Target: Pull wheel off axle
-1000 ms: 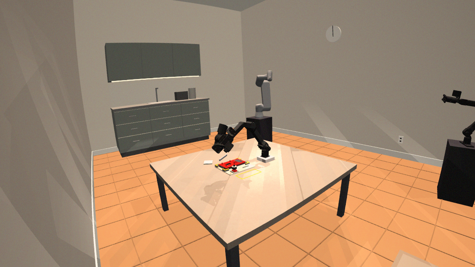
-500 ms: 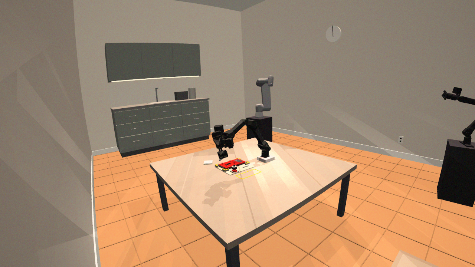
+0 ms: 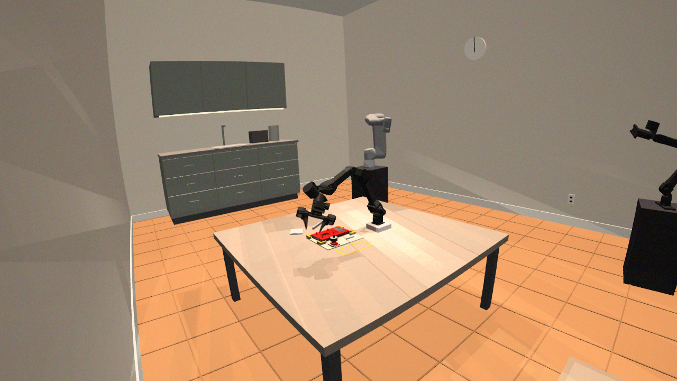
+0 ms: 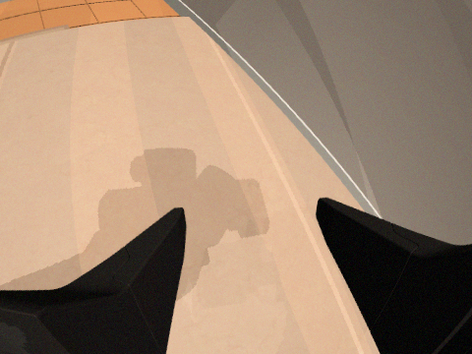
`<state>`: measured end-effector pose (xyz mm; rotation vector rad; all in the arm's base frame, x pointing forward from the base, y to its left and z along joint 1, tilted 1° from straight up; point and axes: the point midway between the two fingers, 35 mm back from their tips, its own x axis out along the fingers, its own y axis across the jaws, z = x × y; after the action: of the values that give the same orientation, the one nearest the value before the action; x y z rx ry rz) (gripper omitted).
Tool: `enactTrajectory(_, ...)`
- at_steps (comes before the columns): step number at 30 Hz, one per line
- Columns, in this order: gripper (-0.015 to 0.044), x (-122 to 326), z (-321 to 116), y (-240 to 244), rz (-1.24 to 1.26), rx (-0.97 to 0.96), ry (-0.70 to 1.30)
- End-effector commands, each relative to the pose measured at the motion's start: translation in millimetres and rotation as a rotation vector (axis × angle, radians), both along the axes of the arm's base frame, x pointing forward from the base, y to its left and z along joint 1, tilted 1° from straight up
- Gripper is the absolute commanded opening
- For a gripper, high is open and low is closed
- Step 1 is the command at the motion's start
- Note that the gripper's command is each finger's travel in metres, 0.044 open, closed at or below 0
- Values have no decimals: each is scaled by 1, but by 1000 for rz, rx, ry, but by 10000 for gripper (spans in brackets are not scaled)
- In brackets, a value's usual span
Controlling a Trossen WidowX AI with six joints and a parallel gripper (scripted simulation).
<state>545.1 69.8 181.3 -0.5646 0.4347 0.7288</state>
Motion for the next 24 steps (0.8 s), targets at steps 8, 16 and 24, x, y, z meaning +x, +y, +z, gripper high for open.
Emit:
enactTrajectory(8, 300, -105, -54, -46, -658, 54, 744)
enactTrajectory(16, 300, -176, -56, -71, -1033, -31, 1015)
enactTrajectory(24, 300, -176, -56, -71, -1033, -31, 1015)
